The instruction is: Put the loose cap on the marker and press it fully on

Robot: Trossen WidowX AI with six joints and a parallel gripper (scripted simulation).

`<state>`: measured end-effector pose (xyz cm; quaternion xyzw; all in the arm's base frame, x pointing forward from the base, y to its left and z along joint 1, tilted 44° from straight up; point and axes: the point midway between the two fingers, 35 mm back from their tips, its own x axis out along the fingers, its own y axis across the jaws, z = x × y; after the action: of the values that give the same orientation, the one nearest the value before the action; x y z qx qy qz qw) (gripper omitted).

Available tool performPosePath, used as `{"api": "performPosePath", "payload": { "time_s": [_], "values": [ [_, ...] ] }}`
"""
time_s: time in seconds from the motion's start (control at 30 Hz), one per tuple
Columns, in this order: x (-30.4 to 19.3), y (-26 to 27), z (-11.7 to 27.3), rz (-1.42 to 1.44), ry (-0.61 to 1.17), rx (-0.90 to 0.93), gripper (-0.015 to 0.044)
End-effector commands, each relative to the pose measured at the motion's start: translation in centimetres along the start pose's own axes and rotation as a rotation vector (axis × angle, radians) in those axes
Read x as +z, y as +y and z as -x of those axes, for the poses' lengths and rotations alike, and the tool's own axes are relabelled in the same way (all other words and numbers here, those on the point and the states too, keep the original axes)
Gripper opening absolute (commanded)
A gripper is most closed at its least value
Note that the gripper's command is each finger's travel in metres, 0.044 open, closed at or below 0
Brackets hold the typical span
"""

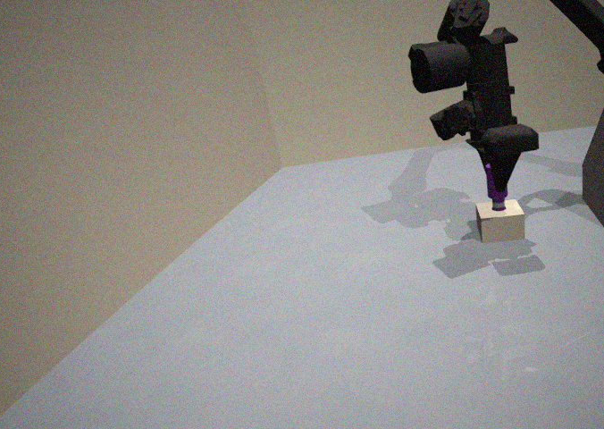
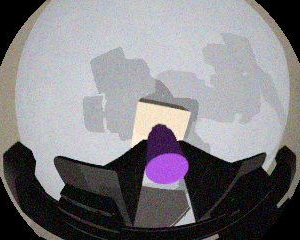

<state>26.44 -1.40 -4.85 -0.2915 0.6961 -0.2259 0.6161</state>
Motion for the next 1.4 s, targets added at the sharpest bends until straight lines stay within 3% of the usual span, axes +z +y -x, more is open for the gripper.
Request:
{"api": "performPosePath", "payload": {
  "time_s": [0.0,0.13,0.7,0.77,0.9,1.03,1.37],
  "values": [
    [-0.1,0.0,-0.2,0.006,0.001,-0.005,0.0],
    [-0.1,0.0,-0.2,0.006,0.001,-0.005,0.0],
    [-0.1,0.0,-0.1,0.003,0.003,-0.002,0.044],
    [0.1,0.1,1.1,0.003,0.002,0.0,0.044],
    [0.0,0.1,7.1,0.004,0.003,0.002,0.044],
    [-0.1,0.1,7.4,0.004,0.003,0.002,0.044],
    [-0.1,0.4,6.4,-0.139,0.001,-0.003,0.0177]
  ]
}}
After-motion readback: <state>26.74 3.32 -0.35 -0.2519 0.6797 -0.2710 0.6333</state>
